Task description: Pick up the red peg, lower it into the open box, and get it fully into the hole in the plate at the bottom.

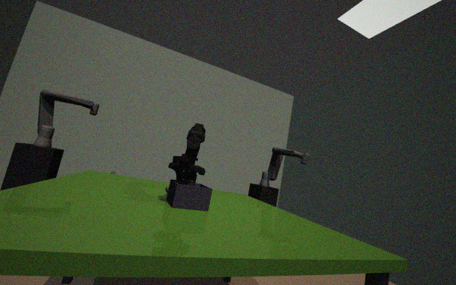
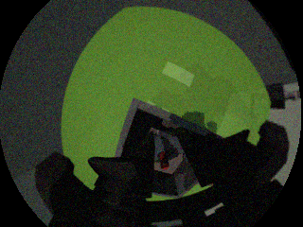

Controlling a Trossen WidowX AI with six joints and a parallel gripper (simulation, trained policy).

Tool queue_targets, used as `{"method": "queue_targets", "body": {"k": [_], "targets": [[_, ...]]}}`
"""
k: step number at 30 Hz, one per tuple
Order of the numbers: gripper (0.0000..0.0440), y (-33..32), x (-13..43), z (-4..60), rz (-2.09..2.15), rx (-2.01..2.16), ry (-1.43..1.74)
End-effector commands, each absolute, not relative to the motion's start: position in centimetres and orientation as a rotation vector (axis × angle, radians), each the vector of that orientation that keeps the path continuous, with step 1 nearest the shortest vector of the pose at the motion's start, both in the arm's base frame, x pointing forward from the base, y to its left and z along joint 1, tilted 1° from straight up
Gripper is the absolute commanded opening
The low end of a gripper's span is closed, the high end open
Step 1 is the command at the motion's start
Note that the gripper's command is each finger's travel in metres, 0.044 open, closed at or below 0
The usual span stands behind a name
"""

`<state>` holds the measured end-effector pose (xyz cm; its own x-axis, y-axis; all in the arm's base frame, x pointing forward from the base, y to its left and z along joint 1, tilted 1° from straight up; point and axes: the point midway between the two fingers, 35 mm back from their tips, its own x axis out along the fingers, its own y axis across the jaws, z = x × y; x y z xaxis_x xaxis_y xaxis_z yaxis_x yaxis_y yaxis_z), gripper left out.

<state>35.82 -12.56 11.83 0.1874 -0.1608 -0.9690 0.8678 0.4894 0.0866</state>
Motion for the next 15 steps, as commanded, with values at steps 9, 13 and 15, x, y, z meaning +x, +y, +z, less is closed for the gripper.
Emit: {"method": "queue_targets", "body": {"k": [9,13,15], "targets": [[0.0171,-15.9,36.4,13.0,-0.867,0.721,1.111],[0.0174,-16.8,36.5,13.4,-0.878,0.709,1.102],[0.0175,-17.3,36.5,13.6,-0.883,0.703,1.096]]}}
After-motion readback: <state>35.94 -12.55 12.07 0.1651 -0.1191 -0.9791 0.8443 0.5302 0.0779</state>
